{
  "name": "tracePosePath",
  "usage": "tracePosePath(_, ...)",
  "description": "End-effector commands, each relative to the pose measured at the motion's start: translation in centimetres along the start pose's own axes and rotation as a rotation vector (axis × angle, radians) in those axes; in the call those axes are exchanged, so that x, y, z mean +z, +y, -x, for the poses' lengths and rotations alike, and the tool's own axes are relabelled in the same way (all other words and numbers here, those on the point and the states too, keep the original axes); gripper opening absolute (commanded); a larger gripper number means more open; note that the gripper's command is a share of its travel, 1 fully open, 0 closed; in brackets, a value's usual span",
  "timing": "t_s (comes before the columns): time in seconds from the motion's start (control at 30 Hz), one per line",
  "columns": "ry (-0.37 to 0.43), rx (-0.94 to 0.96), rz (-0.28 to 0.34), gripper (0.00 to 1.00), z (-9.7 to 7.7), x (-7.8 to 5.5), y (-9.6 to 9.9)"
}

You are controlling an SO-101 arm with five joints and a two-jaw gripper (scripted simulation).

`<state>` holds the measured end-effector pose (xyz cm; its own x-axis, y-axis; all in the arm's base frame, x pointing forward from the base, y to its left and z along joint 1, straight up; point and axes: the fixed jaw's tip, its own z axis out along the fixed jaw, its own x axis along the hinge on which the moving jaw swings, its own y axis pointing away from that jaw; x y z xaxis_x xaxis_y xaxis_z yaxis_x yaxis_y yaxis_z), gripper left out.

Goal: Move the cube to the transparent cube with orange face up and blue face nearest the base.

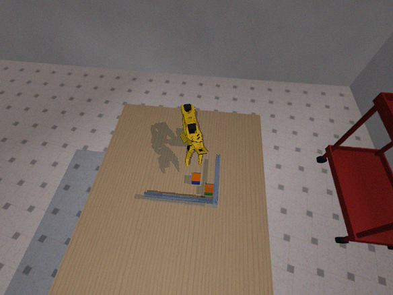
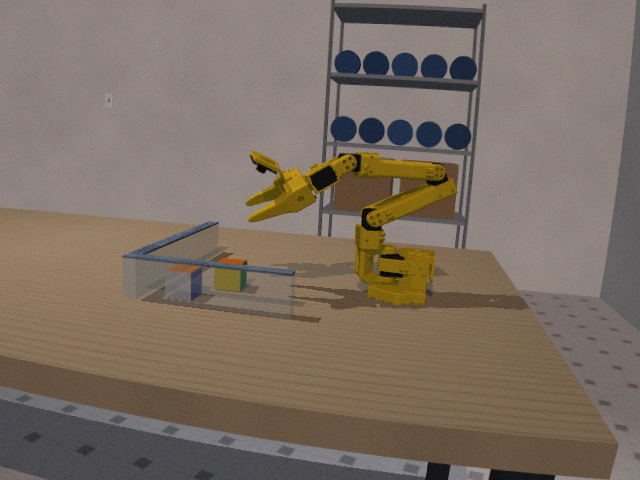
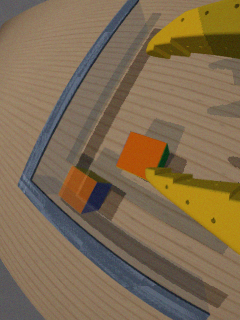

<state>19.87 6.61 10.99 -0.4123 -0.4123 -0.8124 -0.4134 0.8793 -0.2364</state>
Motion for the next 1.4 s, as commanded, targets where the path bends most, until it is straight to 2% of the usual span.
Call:
tracePosePath(0.0, -0.007, -0.033, -0.005, 0.35, 1.09, -0.21, -0.40)
tracePosePath(0.97, 0.205, -0.283, 0.085, 0.35, 0.69, 0.41, -0.53)
tracePosePath(1.37, 0.303, -0.407, 0.152, 0.35, 0.39, 0.77, -0.58)
